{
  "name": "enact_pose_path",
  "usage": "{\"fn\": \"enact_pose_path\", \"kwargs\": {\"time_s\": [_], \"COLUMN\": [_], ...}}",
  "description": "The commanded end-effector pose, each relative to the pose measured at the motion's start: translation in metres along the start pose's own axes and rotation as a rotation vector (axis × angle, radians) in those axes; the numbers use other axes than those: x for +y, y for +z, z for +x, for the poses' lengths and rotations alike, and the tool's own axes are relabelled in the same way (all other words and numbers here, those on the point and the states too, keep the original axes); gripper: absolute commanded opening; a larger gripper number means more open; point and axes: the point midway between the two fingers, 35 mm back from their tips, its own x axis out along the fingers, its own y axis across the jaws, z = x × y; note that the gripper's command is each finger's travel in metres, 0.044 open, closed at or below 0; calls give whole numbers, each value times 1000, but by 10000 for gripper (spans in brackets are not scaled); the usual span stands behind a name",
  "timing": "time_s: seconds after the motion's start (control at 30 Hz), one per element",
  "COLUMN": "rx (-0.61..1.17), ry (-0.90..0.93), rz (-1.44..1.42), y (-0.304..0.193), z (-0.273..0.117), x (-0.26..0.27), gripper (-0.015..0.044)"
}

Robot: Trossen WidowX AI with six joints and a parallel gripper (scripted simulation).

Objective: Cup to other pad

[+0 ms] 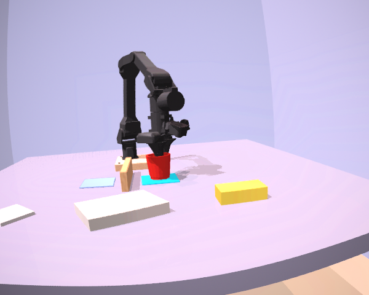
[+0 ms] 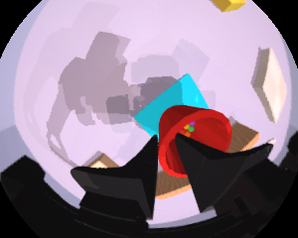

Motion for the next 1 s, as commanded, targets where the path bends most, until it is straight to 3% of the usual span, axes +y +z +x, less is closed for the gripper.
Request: {"fn": "enact_pose_path", "kwargs": {"time_s": [0.0, 0.97], "rx": [-1, 2], "ry": [-1, 1], "rz": [0, 3], "y": [0, 0], "z": [0, -34], "x": [0, 0], "gripper": [128, 128]}}
